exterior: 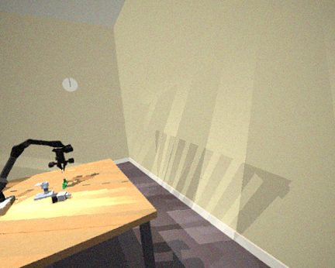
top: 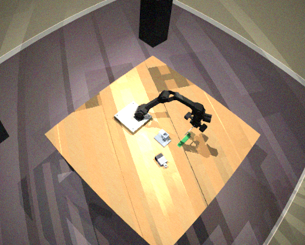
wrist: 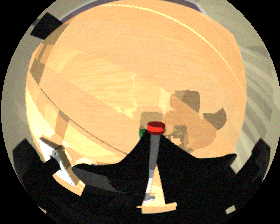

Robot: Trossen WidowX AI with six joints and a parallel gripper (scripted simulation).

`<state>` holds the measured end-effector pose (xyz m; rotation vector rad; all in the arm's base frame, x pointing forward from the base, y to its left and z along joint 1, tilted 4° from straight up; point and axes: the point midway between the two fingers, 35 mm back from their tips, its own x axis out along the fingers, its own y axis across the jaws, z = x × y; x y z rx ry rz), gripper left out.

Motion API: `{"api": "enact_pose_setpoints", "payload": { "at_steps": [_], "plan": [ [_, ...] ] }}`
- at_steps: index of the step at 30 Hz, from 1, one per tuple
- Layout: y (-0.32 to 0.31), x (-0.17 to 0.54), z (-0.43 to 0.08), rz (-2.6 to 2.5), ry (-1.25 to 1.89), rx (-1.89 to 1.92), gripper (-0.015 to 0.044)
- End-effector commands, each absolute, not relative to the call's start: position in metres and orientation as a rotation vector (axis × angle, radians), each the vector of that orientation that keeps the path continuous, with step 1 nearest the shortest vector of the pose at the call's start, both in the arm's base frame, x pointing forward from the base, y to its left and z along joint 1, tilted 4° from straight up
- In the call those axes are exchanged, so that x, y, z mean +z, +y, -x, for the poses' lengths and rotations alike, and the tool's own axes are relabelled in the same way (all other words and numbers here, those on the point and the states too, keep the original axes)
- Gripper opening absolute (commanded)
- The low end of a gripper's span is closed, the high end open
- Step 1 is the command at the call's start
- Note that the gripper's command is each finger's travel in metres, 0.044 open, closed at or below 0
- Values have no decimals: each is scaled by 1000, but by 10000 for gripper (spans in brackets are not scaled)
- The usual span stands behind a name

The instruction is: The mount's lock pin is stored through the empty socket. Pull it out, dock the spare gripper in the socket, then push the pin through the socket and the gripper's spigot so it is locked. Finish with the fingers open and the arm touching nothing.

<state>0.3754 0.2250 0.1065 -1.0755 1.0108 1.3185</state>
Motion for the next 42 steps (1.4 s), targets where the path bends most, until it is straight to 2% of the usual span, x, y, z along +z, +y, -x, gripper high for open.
{"api": "enact_pose_setpoints", "payload": {
  "at_steps": [1, 42],
  "plan": [
    [226, 99, -375, 1077, 1011, 1323, 0],
    [231, 39, -376, 1080, 980, 1307, 0]
  ]
}}
